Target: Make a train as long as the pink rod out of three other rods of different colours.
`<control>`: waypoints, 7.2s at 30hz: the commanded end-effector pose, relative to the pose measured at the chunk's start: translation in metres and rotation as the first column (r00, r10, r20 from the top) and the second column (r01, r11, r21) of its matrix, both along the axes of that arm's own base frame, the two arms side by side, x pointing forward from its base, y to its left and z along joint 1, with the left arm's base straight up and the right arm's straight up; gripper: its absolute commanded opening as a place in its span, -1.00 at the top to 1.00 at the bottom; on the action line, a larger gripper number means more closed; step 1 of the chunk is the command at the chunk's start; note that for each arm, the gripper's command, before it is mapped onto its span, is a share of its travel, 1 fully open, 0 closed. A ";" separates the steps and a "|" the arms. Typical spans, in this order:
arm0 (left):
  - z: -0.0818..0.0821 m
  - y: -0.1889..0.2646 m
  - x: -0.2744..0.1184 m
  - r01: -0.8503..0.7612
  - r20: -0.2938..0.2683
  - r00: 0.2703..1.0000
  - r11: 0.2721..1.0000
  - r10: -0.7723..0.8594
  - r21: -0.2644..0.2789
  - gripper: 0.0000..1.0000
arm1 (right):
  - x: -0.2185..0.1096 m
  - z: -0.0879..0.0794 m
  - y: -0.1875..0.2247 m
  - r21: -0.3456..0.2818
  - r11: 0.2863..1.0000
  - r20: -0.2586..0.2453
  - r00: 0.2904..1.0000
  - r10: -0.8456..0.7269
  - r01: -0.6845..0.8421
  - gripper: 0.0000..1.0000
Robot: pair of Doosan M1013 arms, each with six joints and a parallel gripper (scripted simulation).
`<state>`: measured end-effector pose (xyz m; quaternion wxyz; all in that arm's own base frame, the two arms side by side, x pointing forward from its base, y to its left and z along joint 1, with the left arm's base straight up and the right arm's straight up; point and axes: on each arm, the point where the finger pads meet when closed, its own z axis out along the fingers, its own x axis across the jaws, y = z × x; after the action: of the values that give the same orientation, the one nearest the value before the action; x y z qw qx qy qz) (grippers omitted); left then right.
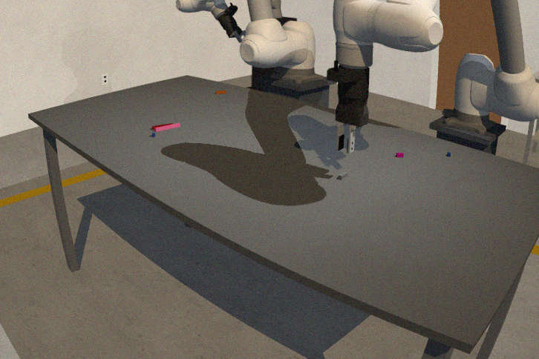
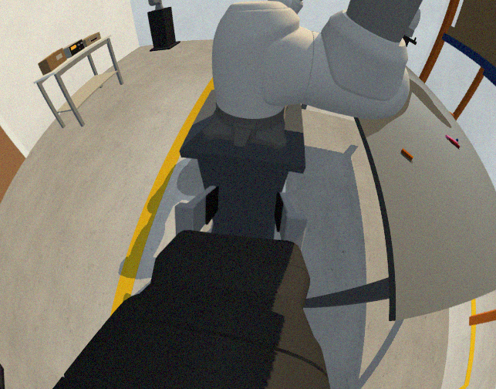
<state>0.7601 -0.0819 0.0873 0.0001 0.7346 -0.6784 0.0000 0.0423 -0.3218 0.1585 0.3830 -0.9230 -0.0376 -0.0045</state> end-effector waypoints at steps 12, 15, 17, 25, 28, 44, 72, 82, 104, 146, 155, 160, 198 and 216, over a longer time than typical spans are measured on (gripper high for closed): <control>0.000 0.000 0.000 0.000 0.002 1.000 1.000 0.000 0.000 -0.07 | 0.000 0.000 0.000 -0.001 1.000 0.000 1.000 0.000 0.000 -1.00; -0.002 0.000 0.000 0.000 0.002 1.000 1.000 0.000 0.000 -0.07 | 0.000 0.000 0.000 -0.001 1.000 0.000 1.000 0.000 0.000 -1.00; -0.004 0.000 0.000 0.000 0.002 1.000 1.000 0.000 0.000 -0.07 | 0.000 0.000 0.000 -0.001 1.000 0.000 1.000 0.000 0.000 -1.00; -0.010 0.000 0.000 0.000 0.002 1.000 1.000 0.000 0.000 -0.07 | 0.000 0.000 0.000 -0.001 1.000 0.000 1.000 0.000 0.000 -1.00; -0.015 0.000 0.000 0.000 0.002 1.000 1.000 0.000 0.000 -0.07 | 0.000 0.000 0.000 -0.001 1.000 0.000 1.000 0.000 0.000 -1.00; -0.037 0.000 0.001 0.000 0.001 1.000 1.000 0.000 0.000 -0.07 | 0.000 0.000 0.000 -0.001 1.000 0.000 1.000 0.000 0.000 -1.00; -0.051 0.000 0.001 0.000 0.001 1.000 1.000 0.000 0.000 -0.07 | 0.000 0.000 0.000 -0.001 1.000 0.000 1.000 0.000 0.000 -1.00; -0.051 0.000 0.001 0.000 0.001 1.000 1.000 0.000 0.000 -0.07 | 0.000 0.000 0.000 -0.001 1.000 0.000 1.000 0.000 0.000 -1.00; -0.064 0.000 0.001 0.000 0.001 1.000 1.000 0.000 0.000 -0.07 | 0.000 0.000 0.000 -0.001 1.000 0.000 1.000 0.000 0.000 -1.00; -0.066 0.000 0.001 0.000 0.001 1.000 1.000 0.000 0.000 -0.07 | 0.000 0.000 0.000 -0.001 1.000 0.000 1.000 0.000 0.000 -1.00; -0.066 0.000 0.001 0.000 0.001 1.000 1.000 0.000 0.000 0.52 | 0.000 0.000 0.000 -0.001 1.000 0.000 1.000 0.000 0.000 -1.00; -0.066 0.000 0.001 0.000 0.001 1.000 1.000 0.000 0.000 0.52 | 0.000 0.000 0.000 -0.001 1.000 0.000 1.000 0.000 0.000 -1.00; 0.011 0.000 0.001 0.000 0.002 1.000 1.000 0.000 0.000 0.52 | 0.000 0.000 0.000 -0.001 1.000 0.000 1.000 0.000 0.000 -1.00; 0.035 0.000 -0.002 0.013 0.002 1.000 1.000 -0.013 0.000 0.52 | 0.000 0.000 0.000 -0.001 1.000 0.000 1.000 0.000 0.000 -1.00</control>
<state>0.7602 -0.0819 0.1206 0.0001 0.7343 -0.6788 0.0001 0.0423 -0.3218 0.1585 0.3830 -0.9230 -0.0376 -0.0045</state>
